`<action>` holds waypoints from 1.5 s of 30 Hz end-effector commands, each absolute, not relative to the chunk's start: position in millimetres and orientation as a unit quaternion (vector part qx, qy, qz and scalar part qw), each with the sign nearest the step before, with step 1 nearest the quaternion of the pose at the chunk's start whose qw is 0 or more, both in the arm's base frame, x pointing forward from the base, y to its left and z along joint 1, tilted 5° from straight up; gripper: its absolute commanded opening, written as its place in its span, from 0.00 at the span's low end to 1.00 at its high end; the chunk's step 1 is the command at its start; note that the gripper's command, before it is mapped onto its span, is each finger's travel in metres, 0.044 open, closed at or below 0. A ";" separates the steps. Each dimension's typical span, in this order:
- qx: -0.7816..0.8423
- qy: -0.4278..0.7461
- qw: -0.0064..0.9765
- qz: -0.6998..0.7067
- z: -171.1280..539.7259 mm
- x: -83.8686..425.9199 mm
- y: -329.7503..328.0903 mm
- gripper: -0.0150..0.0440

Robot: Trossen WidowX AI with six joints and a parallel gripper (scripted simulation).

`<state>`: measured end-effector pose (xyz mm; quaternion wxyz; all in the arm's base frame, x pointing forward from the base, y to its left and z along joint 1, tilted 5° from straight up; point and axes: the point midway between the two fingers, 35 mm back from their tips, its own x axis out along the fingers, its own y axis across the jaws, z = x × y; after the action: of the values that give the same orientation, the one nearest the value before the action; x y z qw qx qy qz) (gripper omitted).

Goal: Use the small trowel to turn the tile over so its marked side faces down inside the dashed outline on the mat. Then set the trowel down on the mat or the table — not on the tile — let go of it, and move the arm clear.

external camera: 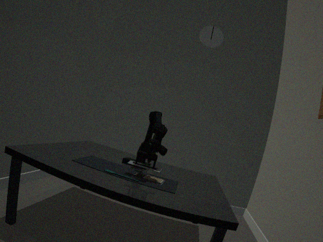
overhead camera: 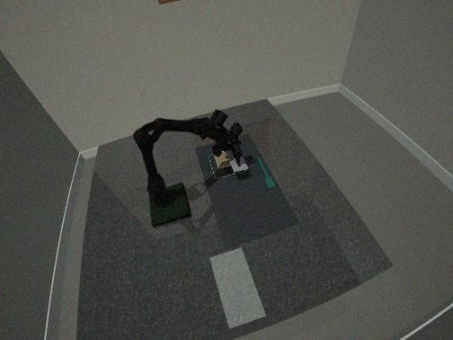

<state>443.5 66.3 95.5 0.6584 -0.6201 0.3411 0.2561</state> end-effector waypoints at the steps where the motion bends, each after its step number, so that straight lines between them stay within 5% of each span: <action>1: -0.625 0.339 0.658 0.248 97.8 451.6 88.1 0.25; 26: -0.631 0.309 0.678 0.214 66.5 432.5 306.9 0.25; 45: -0.631 0.308 0.679 0.212 56.4 430.5 312.4 0.25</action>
<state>429.6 312.8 58.8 0.6775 -0.6311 0.3083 0.2184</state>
